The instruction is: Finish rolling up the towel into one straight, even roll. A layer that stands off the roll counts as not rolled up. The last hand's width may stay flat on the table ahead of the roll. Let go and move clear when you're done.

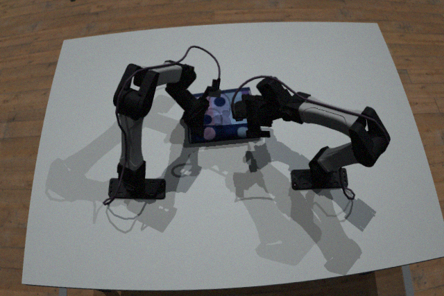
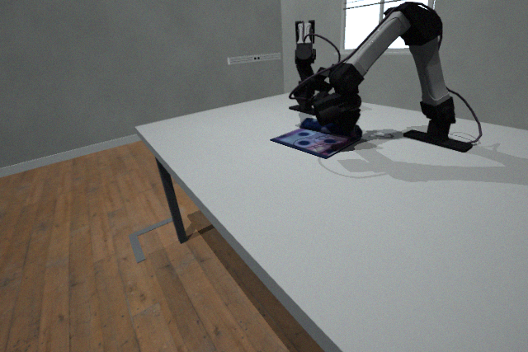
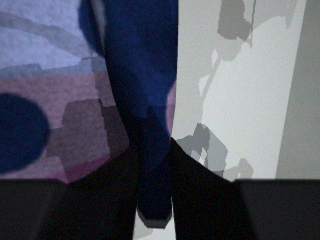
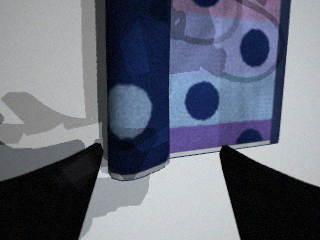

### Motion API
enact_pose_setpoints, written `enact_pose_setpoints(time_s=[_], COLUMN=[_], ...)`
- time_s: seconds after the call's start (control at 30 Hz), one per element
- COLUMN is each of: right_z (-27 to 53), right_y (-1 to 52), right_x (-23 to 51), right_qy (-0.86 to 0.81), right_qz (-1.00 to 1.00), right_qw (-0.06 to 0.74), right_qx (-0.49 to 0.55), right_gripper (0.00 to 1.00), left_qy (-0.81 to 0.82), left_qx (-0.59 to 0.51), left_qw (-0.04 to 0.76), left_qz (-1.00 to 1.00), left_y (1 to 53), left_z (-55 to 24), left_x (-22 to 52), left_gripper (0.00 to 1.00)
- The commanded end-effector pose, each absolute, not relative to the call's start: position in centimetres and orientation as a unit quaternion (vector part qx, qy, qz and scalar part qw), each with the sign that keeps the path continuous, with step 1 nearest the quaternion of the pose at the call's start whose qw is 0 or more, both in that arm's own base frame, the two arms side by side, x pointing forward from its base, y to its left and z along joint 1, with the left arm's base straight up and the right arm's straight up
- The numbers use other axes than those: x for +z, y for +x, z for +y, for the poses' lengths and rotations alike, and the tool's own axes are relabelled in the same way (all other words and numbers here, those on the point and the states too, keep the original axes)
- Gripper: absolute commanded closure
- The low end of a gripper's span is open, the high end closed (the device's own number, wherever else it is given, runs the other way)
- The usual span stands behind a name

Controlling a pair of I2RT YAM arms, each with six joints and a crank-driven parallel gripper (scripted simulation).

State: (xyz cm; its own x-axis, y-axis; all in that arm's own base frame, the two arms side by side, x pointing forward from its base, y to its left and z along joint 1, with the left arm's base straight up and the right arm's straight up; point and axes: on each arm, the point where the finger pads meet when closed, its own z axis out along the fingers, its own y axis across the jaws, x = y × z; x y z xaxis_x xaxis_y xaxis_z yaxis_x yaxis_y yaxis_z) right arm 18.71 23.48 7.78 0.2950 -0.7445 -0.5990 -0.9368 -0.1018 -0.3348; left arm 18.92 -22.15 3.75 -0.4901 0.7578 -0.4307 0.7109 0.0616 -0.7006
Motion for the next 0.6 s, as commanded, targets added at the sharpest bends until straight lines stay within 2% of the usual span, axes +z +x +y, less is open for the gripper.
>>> enact_pose_setpoints(time_s=[0.0,0.23,0.5,0.57], right_z=[23.9,23.9,25.0,25.0], right_y=[18.7,18.6,19.1,19.1], right_x=[5.7,2.8,3.1,3.1], right_qy=[-0.732,-0.732,-0.732,-0.732], right_qz=[0.569,0.569,0.569,0.569], right_qw=[0.345,0.346,0.346,0.346], right_qx=[0.144,0.144,0.144,0.144], right_gripper=[0.02,0.02,0.02,0.11], left_qy=[-0.503,-0.503,-0.503,-0.503], left_qx=[0.468,0.468,0.468,0.468], left_qw=[0.027,0.027,0.027,0.027], left_qz=[-0.726,-0.726,-0.726,-0.726], left_y=[18.9,18.9,18.9,18.9], left_z=[-22.2,-22.2,-22.2,-22.2], left_x=[3.5,3.5,3.5,3.5], left_gripper=[0.79,0.79,0.79,0.79])
